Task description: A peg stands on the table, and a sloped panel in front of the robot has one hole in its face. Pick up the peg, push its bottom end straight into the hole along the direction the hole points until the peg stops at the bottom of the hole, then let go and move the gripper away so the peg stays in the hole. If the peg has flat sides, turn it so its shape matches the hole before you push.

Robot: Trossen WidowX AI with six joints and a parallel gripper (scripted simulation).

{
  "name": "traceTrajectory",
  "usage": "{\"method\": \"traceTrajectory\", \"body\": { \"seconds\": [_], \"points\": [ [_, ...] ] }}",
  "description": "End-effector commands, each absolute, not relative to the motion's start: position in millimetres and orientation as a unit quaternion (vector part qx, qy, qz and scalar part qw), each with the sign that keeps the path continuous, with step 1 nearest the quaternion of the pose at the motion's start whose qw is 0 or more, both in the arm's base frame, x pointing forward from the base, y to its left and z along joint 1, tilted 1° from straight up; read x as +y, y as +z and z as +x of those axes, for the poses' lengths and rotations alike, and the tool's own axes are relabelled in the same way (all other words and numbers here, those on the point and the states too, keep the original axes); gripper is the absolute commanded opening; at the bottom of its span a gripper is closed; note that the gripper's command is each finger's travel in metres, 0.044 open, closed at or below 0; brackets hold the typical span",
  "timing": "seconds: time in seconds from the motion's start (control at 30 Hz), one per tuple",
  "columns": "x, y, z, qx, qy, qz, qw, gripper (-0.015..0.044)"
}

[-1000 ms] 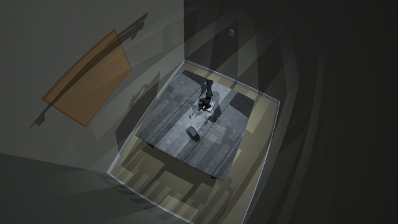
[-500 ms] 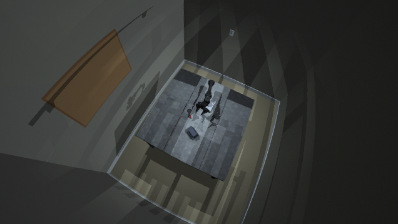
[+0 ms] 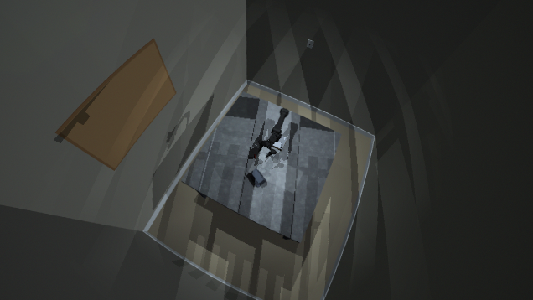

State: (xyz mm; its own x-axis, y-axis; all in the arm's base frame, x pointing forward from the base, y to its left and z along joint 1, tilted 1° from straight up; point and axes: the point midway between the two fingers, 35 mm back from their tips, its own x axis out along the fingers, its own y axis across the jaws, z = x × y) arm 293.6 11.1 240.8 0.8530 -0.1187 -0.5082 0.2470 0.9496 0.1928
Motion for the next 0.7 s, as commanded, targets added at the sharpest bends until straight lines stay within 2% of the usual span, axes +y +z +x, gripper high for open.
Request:
{"method": "traceTrajectory", "body": {
  "seconds": [0.0,0.67],
  "points": [
    [3.7,229.1,299.0,0.289,-0.098,0.090,0.948,0.0440],
    [-32.6,178.3,309.0,0.454,-0.071,-0.046,0.887,0.0440]
  ]
}}
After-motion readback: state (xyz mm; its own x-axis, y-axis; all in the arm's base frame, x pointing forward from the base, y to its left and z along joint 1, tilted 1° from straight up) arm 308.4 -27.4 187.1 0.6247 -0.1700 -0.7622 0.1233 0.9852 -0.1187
